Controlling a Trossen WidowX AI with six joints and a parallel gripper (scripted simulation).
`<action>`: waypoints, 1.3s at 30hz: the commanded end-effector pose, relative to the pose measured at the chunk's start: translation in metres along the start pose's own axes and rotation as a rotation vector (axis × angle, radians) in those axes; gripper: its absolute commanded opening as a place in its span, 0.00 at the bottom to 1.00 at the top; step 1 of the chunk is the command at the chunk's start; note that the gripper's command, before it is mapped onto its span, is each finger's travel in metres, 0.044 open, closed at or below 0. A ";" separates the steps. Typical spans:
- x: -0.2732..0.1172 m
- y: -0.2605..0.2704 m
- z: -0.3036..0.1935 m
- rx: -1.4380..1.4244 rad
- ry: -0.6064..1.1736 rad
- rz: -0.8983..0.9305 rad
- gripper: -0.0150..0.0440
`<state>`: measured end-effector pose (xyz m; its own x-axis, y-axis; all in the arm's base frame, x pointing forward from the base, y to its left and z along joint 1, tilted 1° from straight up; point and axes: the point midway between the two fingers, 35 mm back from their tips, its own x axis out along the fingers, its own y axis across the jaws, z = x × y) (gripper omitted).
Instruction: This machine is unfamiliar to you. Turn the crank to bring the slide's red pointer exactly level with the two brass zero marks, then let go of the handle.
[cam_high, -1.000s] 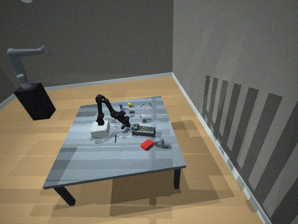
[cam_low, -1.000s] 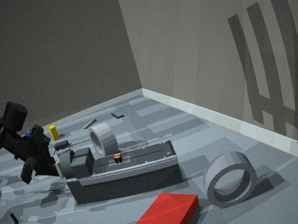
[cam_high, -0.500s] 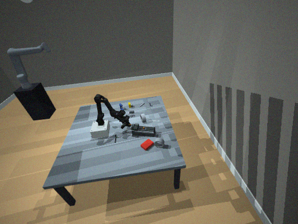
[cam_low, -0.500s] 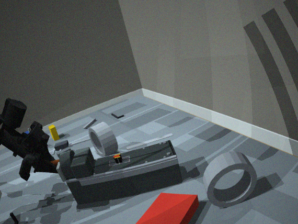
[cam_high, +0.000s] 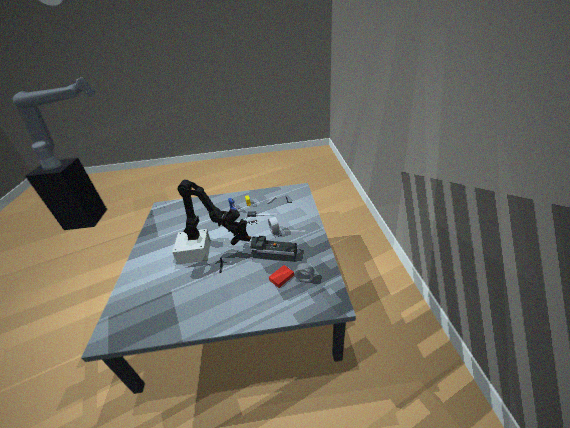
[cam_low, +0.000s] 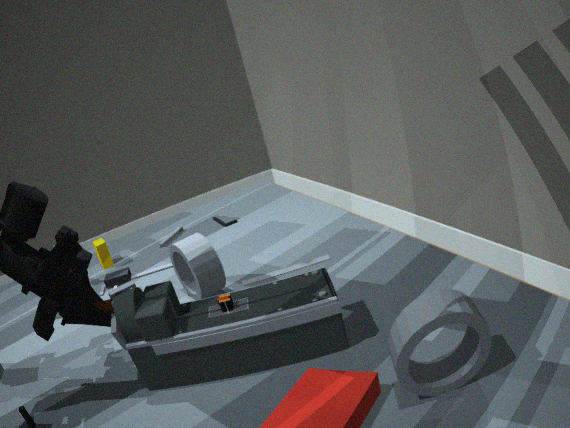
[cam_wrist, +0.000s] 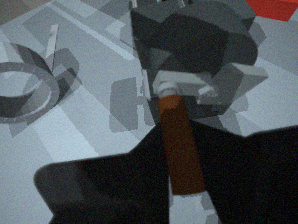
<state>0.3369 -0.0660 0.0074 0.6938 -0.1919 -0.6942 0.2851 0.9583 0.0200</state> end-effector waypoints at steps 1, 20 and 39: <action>-0.004 -0.002 0.004 -0.002 -0.005 -0.002 0.25; -0.008 -0.008 0.008 -0.002 -0.005 -0.002 0.25; -0.008 -0.008 0.008 -0.002 -0.005 -0.002 0.25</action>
<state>0.3349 -0.0727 0.0173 0.6967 -0.1911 -0.6914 0.2834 0.9588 0.0206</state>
